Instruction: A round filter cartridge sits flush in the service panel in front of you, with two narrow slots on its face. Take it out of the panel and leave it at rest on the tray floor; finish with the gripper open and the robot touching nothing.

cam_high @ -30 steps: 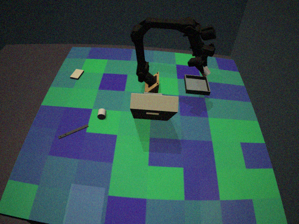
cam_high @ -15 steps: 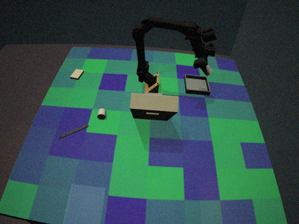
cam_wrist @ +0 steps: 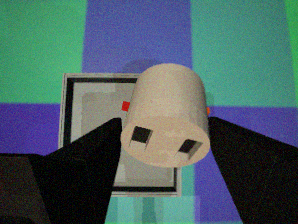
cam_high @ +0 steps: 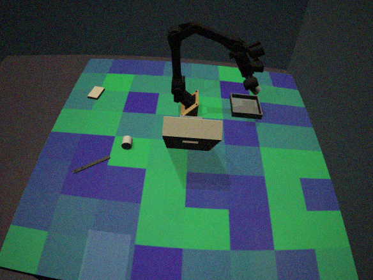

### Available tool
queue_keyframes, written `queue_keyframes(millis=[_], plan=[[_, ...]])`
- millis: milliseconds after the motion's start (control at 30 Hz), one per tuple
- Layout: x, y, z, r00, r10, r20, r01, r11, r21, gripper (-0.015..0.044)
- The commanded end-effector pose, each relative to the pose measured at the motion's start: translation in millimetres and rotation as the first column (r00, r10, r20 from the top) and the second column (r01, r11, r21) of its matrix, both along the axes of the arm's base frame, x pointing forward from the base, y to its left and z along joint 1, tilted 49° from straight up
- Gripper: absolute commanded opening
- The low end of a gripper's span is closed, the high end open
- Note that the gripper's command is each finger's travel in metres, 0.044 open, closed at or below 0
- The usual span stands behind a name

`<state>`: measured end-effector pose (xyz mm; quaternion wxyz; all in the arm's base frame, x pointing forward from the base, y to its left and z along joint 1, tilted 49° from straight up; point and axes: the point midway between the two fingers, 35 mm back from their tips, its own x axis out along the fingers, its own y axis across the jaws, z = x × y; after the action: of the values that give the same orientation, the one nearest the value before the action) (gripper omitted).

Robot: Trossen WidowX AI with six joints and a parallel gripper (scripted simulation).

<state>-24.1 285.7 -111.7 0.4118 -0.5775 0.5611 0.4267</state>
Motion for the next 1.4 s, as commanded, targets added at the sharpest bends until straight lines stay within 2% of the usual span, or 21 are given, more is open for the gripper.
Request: queue_keyframes(millis=[0,167,333,733,900,1367], plan=[[-19.4,-17.2,-11.9,0.996,0.059,-0.066,-0.060,0.998,-0.001,0.0000],[-37.6,-37.0,-22.1,0.984,0.118,-0.131,-0.119,0.993,-0.001,0.0000],[-38.3,-40.1,-25.2,0.984,0.120,-0.134,-0.122,0.993,-0.001,0.0000],[-37.2,-87.0,-68.6,0.984,0.120,-0.134,-0.122,0.993,-0.001,0.0000],[-36.8,-93.4,-72.8,0.984,0.120,-0.134,-0.122,0.993,-0.002,0.0000],[-36.1,-91.5,-69.9,0.984,0.124,-0.131,-0.127,0.992,-0.012,0.0368]])
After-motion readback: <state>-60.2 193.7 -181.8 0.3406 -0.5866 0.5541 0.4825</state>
